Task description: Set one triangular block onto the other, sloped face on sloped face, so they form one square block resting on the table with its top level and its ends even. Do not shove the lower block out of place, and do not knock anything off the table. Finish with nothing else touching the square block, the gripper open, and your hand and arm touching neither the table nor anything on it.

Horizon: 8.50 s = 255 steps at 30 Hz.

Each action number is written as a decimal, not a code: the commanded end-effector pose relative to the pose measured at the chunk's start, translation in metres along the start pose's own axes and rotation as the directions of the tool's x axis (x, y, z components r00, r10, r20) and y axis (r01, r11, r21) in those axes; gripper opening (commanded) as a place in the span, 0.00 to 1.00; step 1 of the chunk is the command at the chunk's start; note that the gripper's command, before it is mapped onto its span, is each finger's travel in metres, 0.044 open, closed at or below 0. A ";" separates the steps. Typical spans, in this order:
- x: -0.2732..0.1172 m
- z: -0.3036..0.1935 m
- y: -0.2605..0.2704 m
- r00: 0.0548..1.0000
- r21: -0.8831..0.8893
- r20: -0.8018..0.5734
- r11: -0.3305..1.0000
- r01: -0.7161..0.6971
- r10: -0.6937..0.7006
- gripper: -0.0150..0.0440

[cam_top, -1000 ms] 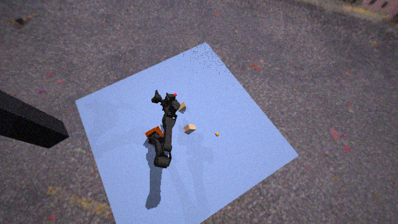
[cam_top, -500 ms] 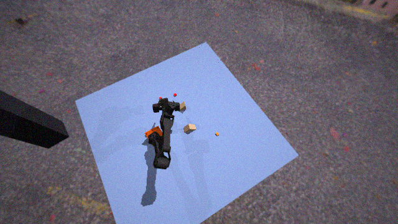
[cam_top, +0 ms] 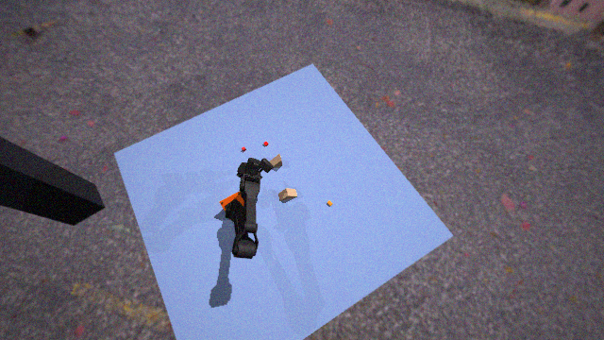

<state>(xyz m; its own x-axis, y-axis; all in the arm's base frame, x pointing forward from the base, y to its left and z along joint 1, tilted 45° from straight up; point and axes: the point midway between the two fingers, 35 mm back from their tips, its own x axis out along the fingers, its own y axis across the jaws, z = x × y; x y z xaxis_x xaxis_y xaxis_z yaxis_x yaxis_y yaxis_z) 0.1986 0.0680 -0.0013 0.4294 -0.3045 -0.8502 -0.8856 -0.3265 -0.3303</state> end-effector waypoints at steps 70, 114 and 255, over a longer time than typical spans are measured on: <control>0.040 -0.154 0.002 0.779 -0.741 -0.626 0.333 -0.582 -0.031 1.00; -0.015 -0.124 -0.044 0.788 -0.745 -0.616 0.341 -0.573 -0.020 0.25; -0.025 -0.053 -0.090 0.861 0.812 -0.300 -0.363 0.456 0.410 0.25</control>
<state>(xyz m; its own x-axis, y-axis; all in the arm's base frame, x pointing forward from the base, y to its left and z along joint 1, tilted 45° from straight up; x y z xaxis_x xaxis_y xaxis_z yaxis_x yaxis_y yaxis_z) 0.2748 0.0410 0.0813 0.0700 -0.6668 -0.7419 0.3759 0.7066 -0.5995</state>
